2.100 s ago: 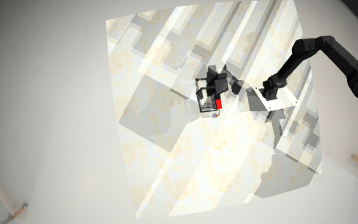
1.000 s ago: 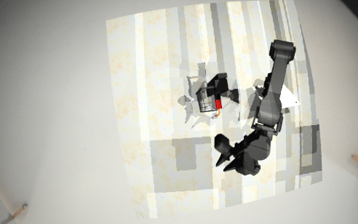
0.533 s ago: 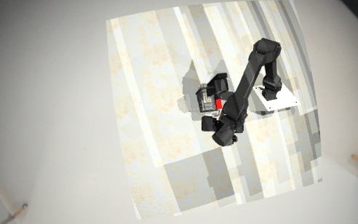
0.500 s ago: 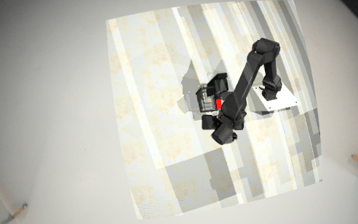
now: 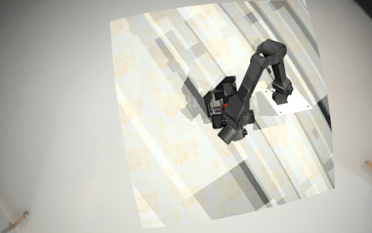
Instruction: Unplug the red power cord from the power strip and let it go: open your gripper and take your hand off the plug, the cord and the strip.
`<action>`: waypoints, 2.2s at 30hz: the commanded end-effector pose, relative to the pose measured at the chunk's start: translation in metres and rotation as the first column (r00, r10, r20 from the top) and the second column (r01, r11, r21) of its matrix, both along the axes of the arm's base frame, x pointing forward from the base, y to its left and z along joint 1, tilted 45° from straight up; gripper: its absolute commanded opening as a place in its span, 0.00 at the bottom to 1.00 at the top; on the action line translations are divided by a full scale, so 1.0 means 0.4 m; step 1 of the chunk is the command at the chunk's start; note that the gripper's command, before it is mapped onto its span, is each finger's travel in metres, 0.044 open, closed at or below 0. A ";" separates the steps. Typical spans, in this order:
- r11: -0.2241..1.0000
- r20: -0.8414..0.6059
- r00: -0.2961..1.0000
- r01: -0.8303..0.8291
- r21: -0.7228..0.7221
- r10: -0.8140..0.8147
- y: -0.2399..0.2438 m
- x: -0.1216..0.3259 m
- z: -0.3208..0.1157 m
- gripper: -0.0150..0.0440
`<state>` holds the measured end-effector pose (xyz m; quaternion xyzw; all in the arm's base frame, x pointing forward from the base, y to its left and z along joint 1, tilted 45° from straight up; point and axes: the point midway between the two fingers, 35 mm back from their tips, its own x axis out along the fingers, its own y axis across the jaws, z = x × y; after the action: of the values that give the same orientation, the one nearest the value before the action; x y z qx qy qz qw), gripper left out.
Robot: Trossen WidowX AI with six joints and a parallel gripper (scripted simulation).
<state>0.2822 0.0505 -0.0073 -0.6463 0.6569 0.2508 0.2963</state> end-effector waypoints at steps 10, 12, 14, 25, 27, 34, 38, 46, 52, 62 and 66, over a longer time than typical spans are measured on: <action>1.000 -0.005 1.000 0.000 -0.005 0.000 -0.039 -0.004 0.035 0.53; 1.000 -0.006 1.000 0.000 -0.005 0.000 -0.045 -0.005 0.041 0.53; 1.000 -0.006 1.000 0.000 -0.005 0.000 -0.051 -0.006 0.046 0.53; 1.000 -0.006 1.000 0.000 -0.006 0.000 -0.073 -0.010 0.067 0.53; 1.000 -0.006 1.000 0.000 -0.006 0.000 -0.075 -0.010 0.065 0.53; 1.000 -0.006 1.000 0.000 -0.007 0.000 -0.092 -0.010 0.048 0.53; 1.000 -0.006 1.000 0.000 -0.007 0.000 -0.094 -0.010 0.046 0.53; 1.000 0.000 1.000 0.001 -0.002 -0.001 -0.088 -0.008 0.050 0.34; 1.000 0.000 1.000 0.001 -0.002 -0.001 -0.087 -0.007 0.049 0.25; 1.000 -0.001 1.000 0.000 -0.001 0.000 -0.061 -0.001 0.025 0.25; 1.000 -0.001 1.000 0.000 0.000 0.000 -0.049 0.001 0.014 0.25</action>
<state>0.2792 0.0153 0.0099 -0.6493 0.6645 0.2381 0.2831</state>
